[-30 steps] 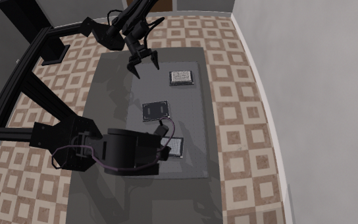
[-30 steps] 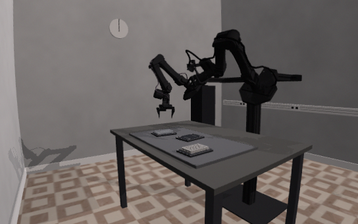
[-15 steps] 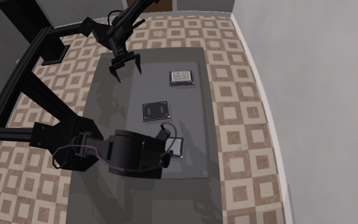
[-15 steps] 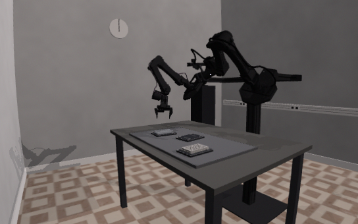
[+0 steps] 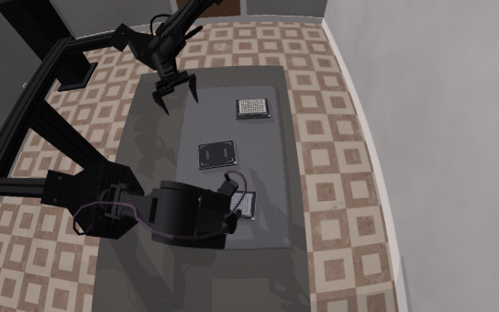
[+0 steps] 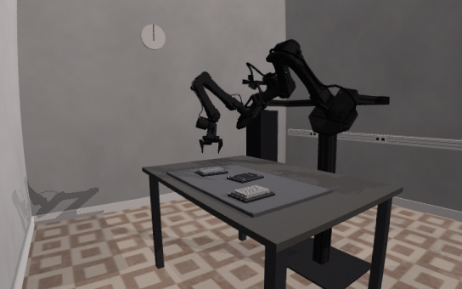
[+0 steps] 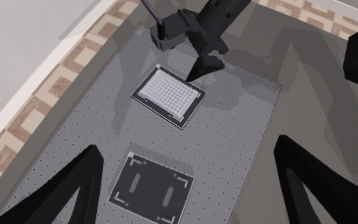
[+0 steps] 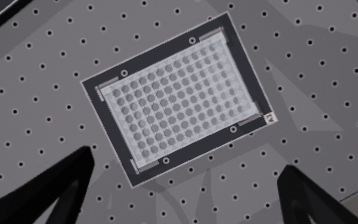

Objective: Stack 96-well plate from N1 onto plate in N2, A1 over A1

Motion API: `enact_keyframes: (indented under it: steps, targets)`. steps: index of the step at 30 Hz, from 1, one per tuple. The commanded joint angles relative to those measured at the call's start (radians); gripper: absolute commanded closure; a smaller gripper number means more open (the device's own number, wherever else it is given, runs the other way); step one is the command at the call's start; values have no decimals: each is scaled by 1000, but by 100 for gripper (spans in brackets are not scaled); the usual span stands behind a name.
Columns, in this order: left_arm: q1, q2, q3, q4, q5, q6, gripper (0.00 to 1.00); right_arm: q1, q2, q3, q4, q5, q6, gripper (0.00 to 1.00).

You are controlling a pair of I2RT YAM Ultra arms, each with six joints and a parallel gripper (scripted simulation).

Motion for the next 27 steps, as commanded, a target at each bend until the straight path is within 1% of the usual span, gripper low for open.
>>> enact_keyframes:
  steps: [1, 4, 9, 11, 12, 13, 16, 22, 26, 27]
  targets:
    - [-5, 15, 39, 15, 3, 2, 0, 18, 10, 21, 20, 52, 76, 0]
    - [-4, 7, 29, 5, 4, 2, 0, 55, 18, 19, 0, 171, 208, 0]
    - [-4, 7, 29, 5, 4, 2, 0, 153, 35, 36, -32, 373, 435, 0]
    - [-4, 7, 29, 5, 4, 2, 0, 153, 35, 36, -32, 373, 435, 0]
    - [-4, 7, 29, 5, 4, 2, 0, 180, 34, 47, -62, 436, 496, 0]
    - [-4, 7, 29, 5, 4, 2, 0, 198, 42, 55, -76, 477, 546, 0]
    - [-4, 7, 29, 5, 4, 2, 0, 250, 55, 90, -138, 575, 670, 0]
    - [-4, 7, 29, 5, 4, 2, 0, 331, 84, 188, -301, 725, 903, 0]
    - [-4, 7, 29, 5, 4, 2, 0, 367, 109, 269, -433, 795, 1059, 0]
    - [-4, 7, 29, 5, 4, 2, 0, 367, 109, 269, -433, 795, 1059, 0]
